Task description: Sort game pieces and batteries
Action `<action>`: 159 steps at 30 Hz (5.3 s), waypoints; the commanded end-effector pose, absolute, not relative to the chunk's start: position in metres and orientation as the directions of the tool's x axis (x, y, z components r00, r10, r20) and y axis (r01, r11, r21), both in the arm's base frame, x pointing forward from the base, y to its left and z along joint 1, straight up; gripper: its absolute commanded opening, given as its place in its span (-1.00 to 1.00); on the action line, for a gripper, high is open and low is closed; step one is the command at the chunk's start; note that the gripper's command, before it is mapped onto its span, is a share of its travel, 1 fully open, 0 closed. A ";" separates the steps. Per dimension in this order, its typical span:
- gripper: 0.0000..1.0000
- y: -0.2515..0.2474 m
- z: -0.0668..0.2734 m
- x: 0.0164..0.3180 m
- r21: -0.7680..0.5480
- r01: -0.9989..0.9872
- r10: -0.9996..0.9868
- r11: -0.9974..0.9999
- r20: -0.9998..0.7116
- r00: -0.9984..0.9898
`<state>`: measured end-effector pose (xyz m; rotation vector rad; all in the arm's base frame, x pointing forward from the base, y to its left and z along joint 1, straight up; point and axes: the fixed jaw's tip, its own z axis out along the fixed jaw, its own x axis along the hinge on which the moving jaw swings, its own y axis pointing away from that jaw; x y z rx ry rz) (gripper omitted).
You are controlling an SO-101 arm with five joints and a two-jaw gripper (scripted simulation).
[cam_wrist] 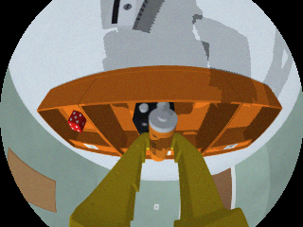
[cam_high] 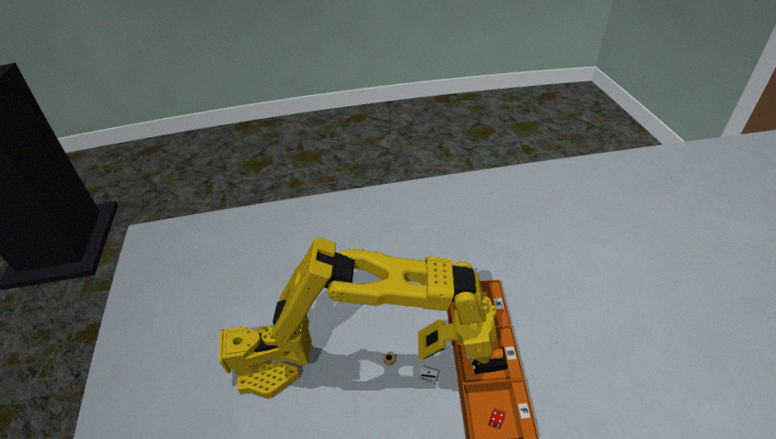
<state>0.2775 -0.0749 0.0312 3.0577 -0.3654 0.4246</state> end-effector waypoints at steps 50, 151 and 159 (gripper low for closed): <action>-0.68 -0.078 0.068 0.278 0.001 -0.240 -0.226 -0.971 0.331 0.916; -0.68 -0.076 0.092 0.270 0.001 -0.240 -0.226 -0.971 0.331 0.916; -0.68 -0.076 0.092 0.270 0.001 -0.240 -0.226 -0.971 0.331 0.916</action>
